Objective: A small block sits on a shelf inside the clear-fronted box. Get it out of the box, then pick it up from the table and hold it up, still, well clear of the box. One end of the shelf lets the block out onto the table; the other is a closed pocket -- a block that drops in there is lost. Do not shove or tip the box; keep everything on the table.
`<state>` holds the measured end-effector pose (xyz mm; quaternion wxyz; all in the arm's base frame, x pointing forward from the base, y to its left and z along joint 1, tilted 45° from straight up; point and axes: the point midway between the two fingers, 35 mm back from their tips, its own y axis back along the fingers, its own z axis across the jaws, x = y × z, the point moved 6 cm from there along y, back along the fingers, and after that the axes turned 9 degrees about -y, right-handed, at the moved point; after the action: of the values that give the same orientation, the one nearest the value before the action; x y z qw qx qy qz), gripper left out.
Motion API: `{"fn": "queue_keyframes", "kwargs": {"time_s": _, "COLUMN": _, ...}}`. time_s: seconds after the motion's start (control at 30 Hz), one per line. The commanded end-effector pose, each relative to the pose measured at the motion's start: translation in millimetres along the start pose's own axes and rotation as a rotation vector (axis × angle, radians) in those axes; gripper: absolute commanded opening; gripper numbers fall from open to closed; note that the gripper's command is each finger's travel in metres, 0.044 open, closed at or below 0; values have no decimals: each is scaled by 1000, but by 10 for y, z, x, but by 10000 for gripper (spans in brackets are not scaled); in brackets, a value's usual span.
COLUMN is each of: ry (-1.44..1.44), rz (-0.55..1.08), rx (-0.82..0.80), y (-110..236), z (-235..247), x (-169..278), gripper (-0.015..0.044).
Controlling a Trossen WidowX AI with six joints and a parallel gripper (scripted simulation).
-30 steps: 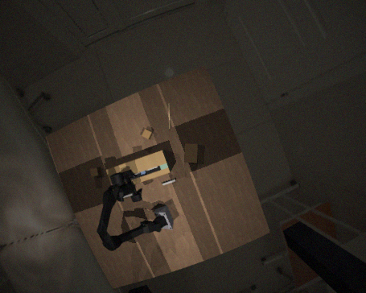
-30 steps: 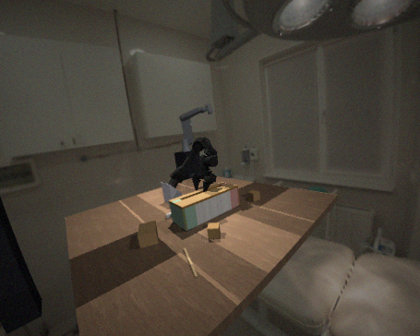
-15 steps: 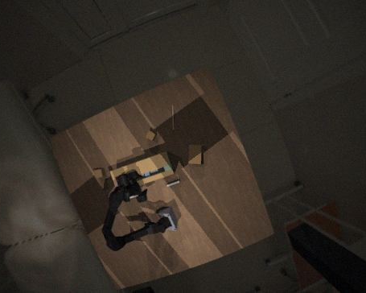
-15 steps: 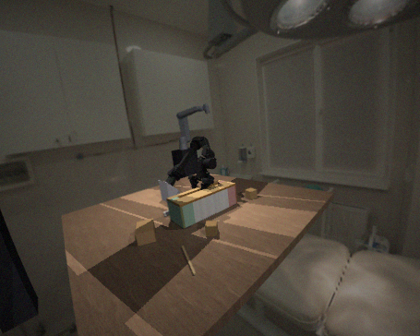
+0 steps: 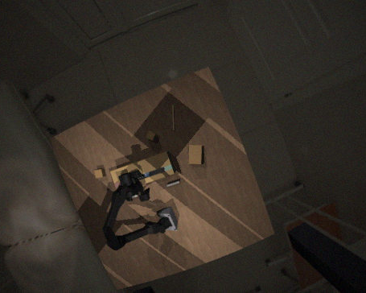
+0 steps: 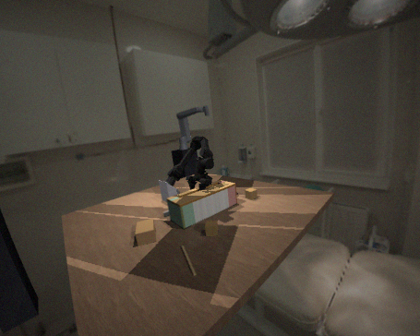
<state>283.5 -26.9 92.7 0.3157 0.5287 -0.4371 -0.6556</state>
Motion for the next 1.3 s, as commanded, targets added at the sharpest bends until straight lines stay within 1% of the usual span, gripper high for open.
{"fn": "queue_keyframes", "kwargs": {"time_s": 0.0, "ry": -4, "rz": 4, "rx": -15, "y": -79, "z": 5, "x": 122, "gripper": 400}}
{"fn": "queue_keyframes", "kwargs": {"time_s": 1.27, "ry": -4, "rz": 8, "rx": -14, "y": -384, "z": -111, "x": 969, "gripper": 400}}
